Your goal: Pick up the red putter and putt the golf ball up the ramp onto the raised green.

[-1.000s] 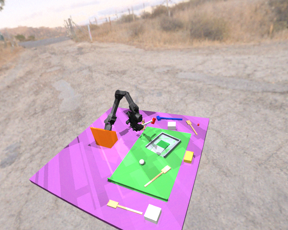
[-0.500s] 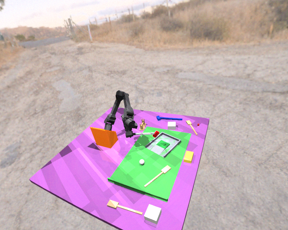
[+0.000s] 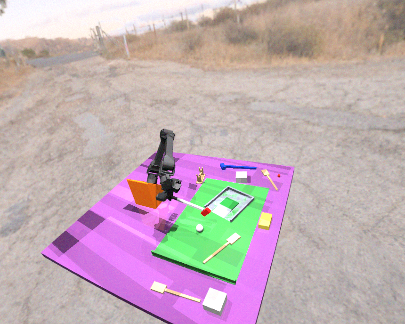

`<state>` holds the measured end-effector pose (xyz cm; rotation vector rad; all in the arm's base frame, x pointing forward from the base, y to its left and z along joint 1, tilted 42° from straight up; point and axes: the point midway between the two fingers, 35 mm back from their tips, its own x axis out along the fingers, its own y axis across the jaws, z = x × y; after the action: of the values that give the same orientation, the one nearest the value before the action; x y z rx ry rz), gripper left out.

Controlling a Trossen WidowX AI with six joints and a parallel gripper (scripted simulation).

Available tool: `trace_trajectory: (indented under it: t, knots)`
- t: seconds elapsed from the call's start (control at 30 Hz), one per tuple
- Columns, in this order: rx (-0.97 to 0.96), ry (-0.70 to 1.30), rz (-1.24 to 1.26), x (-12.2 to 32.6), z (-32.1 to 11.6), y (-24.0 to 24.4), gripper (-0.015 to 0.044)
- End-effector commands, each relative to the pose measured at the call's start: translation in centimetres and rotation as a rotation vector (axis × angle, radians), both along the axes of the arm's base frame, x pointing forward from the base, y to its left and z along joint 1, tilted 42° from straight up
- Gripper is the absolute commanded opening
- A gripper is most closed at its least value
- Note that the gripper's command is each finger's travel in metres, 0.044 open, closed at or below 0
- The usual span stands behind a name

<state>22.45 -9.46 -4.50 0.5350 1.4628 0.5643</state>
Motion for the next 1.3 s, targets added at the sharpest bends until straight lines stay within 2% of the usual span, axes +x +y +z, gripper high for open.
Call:
trace_trajectory:
  t: [0.0,0.2,1.27]
  knots:
    - [-0.004,0.109,-0.129,-1.4,-1.5,-2.0,0.0000]
    - [0.006,0.227,-0.252,-3.2,-3.0,-3.4,0.0000]
    - [0.008,0.226,-0.252,-3.1,-7.6,0.5,0.0000]
